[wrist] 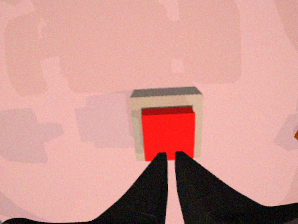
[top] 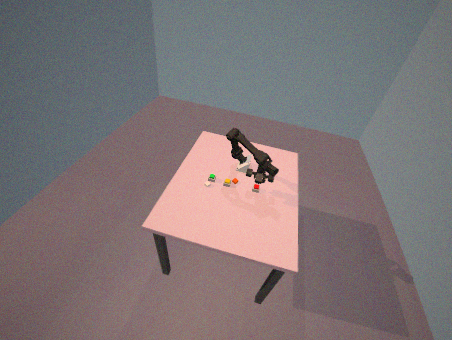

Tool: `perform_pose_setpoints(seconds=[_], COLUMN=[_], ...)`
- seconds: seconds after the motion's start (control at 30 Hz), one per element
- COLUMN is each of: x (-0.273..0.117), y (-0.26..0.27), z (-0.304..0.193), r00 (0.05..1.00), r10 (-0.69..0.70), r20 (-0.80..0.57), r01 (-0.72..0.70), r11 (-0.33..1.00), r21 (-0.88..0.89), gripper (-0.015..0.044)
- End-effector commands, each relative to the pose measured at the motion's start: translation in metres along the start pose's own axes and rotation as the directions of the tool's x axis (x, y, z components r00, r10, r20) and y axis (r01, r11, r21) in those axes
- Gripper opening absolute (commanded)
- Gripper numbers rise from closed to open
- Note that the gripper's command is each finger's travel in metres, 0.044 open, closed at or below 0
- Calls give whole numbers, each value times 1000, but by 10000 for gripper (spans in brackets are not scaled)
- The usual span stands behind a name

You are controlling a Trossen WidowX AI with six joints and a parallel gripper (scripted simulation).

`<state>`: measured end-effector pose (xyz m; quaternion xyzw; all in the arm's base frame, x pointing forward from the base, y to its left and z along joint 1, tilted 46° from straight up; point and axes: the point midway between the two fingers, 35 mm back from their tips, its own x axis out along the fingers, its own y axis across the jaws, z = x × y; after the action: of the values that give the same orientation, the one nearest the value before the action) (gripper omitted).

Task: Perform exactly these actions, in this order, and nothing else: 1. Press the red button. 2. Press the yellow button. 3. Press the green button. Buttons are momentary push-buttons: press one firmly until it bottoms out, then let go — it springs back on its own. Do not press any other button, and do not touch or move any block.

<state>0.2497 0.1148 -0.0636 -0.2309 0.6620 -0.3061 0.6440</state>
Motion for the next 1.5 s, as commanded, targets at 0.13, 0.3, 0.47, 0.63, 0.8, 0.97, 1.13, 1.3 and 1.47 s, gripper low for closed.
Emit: perform_pose_setpoints(seconds=[0.13, 0.3, 0.47, 0.63, 0.8, 0.97, 1.13, 1.3, 1.47], x=[13, 21, 29, 32, 32, 32, 32, -3, -11], y=[0, 0, -1, -1, -1, -1, -1, -1, 0], z=[0, 0, 0, 0, 0, 0, 0, 0, 0], r00=[1000, 1000, 1000, 1000, 1000, 1000, 1000, 1000, 1000], r10=[-4, -4, -4, -5, -5, -5, -5, -3, -3], r20=[3, 4, 4, 4, 4, 4, 4, 3, 3], r01=[4, 4, 4, 5, 5, 5, 5, 3, 3], r11=[1000, 1000, 1000, 1000, 1000, 1000, 1000, 1000, 1000], r21=[-4, -4, -4, -4, -4, -4, -4, -4, -5], gripper=[20, 20, 20, 20, 20, 20, 20, 20, 20])
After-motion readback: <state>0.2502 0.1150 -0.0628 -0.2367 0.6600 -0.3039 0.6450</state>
